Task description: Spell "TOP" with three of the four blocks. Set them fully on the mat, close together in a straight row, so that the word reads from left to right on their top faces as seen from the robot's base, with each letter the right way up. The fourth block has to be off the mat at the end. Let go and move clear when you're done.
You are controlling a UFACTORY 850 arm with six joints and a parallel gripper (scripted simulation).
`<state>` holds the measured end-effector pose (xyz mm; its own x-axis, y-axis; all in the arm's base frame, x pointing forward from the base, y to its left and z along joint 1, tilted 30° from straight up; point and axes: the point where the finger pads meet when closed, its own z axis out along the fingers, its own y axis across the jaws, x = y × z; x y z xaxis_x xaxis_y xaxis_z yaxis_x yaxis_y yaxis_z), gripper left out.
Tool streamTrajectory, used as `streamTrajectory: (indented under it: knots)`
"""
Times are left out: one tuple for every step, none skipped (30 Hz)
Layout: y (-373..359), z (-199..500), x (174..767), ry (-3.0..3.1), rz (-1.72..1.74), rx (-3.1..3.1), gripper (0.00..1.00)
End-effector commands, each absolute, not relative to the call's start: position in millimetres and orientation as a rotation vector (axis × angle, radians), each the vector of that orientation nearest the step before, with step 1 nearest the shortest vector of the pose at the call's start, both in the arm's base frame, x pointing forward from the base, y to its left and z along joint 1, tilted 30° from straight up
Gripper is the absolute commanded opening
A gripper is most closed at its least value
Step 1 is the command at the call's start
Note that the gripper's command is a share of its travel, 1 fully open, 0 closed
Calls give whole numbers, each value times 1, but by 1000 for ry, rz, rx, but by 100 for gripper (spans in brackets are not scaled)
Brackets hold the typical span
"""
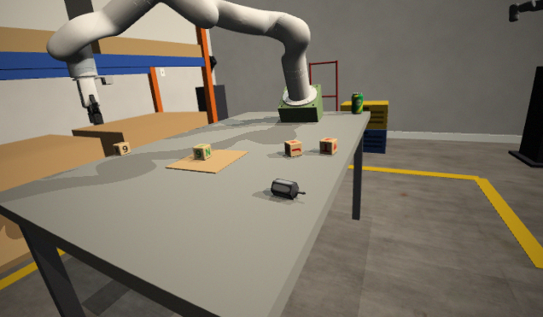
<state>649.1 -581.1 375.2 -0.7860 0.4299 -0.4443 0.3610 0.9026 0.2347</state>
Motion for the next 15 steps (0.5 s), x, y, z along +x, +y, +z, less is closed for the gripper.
streamTrajectory:
  knots:
    - [-582, 377, 649, 2563, 185, 570, 100]
    - [-582, 377, 649, 2563, 185, 570, 100]
    - [-582, 377, 649, 2563, 185, 570, 100]
    - [-581, 377, 649, 2563, 185, 570, 100]
    - [-581, 377, 649, 2563, 185, 570, 100]
    - [-581, 377, 649, 2563, 185, 570, 100]
    - [-580, 377, 650, 2565, 184, 569, 100]
    - [-577, 377, 651, 2570, 181, 565, 100]
    - [-571, 376, 654, 2578, 176, 557, 100]
    - [-563, 375, 659, 2591, 169, 546, 100]
    - [-550, 374, 665, 2609, 158, 528, 100]
    - [-534, 373, 673, 2632, 143, 505, 100]
    - [-515, 371, 680, 2656, 126, 477, 100]
    - [-507, 370, 684, 2668, 117, 464, 100]
    - [-495, 370, 688, 2682, 106, 446, 100]
